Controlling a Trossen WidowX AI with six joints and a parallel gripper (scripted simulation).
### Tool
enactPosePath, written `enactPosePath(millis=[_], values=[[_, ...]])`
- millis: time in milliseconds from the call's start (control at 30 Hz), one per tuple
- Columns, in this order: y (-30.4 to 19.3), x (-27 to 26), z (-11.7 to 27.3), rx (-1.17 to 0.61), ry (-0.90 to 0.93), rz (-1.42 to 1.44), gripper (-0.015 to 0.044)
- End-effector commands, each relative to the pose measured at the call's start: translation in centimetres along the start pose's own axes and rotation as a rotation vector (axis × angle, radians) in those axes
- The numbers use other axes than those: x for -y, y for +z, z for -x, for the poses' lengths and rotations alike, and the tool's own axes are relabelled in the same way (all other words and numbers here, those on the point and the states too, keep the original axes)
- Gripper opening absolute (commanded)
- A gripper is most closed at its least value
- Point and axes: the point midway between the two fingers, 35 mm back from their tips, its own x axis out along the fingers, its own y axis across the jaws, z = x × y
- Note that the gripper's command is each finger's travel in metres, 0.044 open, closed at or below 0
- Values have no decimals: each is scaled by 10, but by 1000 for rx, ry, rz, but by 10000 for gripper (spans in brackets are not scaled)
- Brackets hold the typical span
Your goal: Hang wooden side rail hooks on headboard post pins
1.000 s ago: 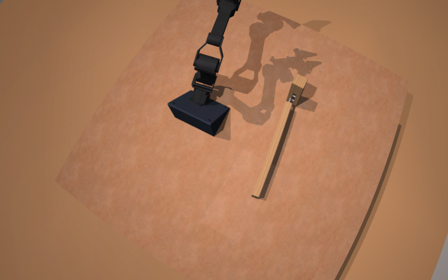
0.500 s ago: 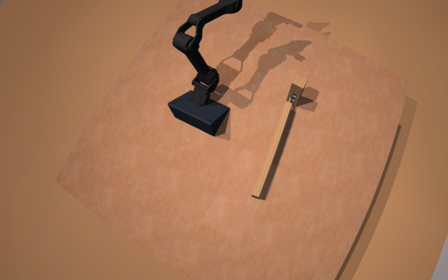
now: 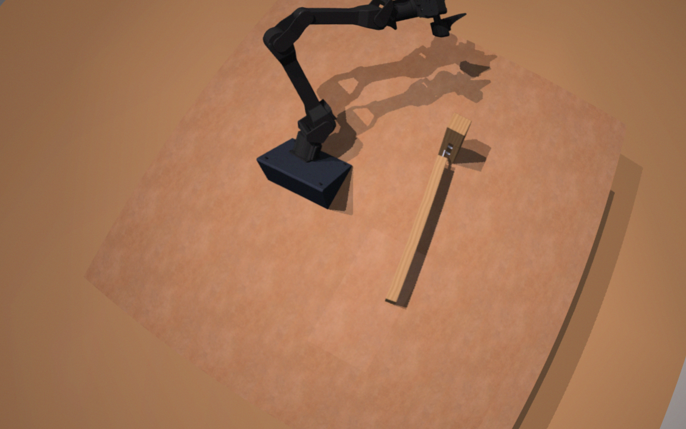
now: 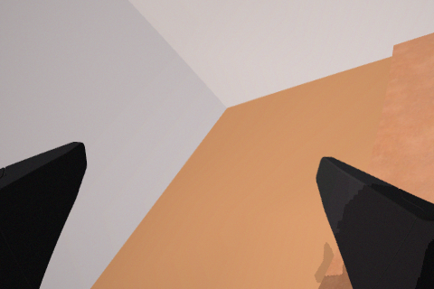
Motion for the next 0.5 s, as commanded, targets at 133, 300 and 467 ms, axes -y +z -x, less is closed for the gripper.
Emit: enactPosePath(millis=[133, 300, 467], values=[[43, 106, -10, 33, -324, 81, 440], [82, 162, 4, 84, -514, 61, 440], [124, 209, 31, 156, -689, -6, 440]])
